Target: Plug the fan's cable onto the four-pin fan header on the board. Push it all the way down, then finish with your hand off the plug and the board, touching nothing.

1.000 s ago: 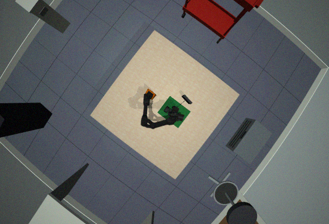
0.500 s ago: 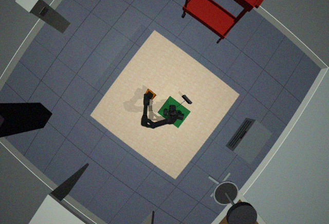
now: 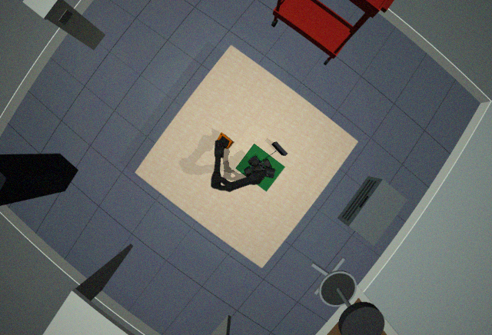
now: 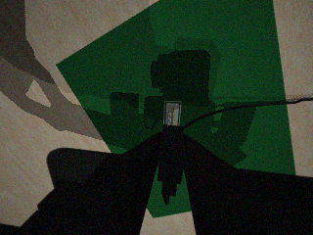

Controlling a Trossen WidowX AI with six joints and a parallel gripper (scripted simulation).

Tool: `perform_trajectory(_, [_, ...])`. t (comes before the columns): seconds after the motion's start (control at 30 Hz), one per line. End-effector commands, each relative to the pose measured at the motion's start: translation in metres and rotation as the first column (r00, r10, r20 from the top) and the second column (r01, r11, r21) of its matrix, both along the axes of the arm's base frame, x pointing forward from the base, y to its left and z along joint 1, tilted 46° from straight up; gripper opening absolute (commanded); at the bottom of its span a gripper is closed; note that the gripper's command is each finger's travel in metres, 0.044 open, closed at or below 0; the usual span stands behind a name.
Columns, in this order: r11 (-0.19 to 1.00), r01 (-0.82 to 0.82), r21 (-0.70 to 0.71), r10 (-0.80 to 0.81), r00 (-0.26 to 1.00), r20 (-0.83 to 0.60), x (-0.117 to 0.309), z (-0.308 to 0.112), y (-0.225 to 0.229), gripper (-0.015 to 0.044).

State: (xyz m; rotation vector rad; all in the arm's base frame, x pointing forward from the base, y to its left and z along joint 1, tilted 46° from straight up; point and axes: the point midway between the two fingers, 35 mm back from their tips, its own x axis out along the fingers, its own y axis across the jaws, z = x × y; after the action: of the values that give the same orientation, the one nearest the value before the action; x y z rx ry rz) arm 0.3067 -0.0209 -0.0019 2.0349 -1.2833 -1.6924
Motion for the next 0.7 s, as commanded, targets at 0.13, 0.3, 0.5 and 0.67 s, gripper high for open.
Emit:
perform_trajectory(0.13, [1.0, -0.029, 0.006, 0.03, 0.999, -0.035, -0.0016, -0.0018, 0.0005, 0.0])
perform_trajectory(0.3, [0.999, -0.035, 0.007, 0.036, 0.999, -0.041, -0.007, -0.0029, 0.0047, 0.0])
perform_trajectory(0.5, [0.999, -0.035, 0.007, 0.036, 0.999, -0.041, -0.007, -0.0029, 0.0047, 0.0])
perform_trajectory(0.67, [0.999, -0.031, 0.007, 0.031, 0.999, -0.037, -0.0091, -0.0033, 0.0051, 0.0])
